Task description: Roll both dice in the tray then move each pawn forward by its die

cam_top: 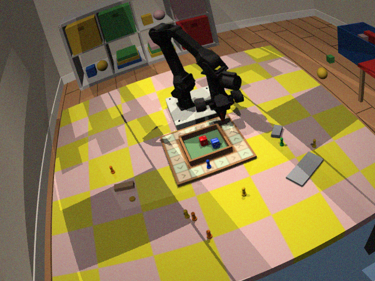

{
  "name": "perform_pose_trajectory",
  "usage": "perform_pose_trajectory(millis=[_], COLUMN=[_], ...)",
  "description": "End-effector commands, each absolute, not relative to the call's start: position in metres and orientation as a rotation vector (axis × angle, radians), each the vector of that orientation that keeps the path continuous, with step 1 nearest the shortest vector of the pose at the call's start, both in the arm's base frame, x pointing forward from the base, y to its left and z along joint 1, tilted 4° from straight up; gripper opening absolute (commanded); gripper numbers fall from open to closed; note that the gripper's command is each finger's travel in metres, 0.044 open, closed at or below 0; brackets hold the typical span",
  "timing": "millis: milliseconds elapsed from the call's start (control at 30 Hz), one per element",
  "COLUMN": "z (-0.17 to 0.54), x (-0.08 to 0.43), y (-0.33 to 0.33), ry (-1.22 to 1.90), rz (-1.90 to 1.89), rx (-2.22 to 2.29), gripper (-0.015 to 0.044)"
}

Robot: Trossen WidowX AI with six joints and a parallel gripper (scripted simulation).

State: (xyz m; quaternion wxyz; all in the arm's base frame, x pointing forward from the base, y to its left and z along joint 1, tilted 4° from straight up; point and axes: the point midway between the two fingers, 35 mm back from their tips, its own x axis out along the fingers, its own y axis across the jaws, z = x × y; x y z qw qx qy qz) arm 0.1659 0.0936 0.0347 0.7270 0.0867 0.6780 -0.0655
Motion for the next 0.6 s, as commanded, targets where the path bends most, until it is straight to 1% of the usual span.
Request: perform_pose_trajectory(millis=[0, 567], z=[0.035, 0.118], x=[0.167, 0.167], y=[0.093, 0.095], ry=[1.491, 1.491], rz=[-0.146, -0.146], rx=[0.189, 0.189], gripper=[0.0, 0.0])
